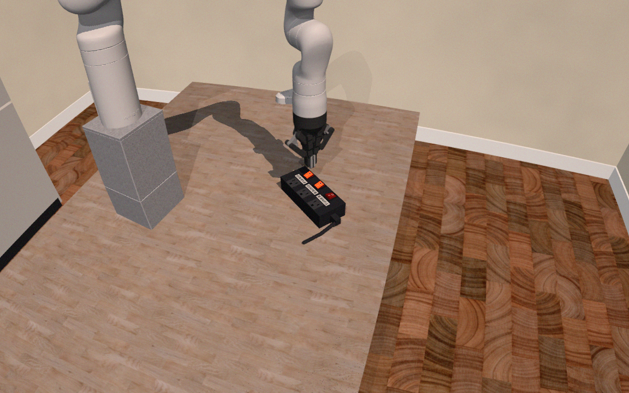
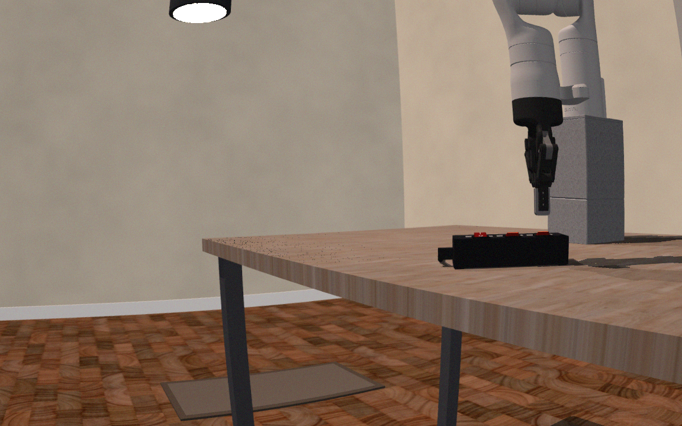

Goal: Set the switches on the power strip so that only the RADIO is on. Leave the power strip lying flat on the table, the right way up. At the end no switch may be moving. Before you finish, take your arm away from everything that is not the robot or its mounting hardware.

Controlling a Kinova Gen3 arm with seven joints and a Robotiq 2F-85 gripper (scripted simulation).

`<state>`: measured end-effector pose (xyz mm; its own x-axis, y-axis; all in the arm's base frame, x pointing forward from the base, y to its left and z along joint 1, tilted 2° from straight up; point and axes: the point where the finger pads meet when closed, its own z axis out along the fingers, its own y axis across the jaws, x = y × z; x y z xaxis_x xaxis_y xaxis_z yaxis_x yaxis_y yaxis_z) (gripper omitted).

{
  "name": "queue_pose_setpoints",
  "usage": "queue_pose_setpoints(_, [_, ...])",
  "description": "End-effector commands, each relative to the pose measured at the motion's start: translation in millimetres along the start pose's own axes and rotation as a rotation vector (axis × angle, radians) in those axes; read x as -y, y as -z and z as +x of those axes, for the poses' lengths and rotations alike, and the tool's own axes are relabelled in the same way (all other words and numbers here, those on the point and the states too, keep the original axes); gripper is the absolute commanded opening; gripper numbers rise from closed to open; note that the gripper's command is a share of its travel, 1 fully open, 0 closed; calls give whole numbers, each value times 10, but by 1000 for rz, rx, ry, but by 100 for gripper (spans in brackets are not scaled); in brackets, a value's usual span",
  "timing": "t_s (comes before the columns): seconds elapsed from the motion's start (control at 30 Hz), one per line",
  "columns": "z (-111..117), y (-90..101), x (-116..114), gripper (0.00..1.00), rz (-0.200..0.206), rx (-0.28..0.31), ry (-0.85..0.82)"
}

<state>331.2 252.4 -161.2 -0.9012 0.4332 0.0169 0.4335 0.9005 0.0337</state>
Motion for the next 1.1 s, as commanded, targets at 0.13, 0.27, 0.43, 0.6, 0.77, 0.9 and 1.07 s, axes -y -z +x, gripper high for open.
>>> queue_pose_setpoints(0.13, [-2, -94, -37, 0, -8, 2, -13])
queue_pose_setpoints(0.27, [-3, -131, -38, 0, -8, 2, -13])
queue_pose_setpoints(0.43, [-3, -161, -38, 0, -8, 2, -13])
queue_pose_setpoints(0.6, [-1, -171, -35, 0, -8, 2, -13])
queue_pose_setpoints(0.77, [-2, -173, -36, 0, -8, 2, -13])
queue_pose_setpoints(0.9, [-2, -171, -37, 0, -8, 2, -13])
queue_pose_setpoints(1.07, [-2, -171, -37, 0, -8, 2, -13])
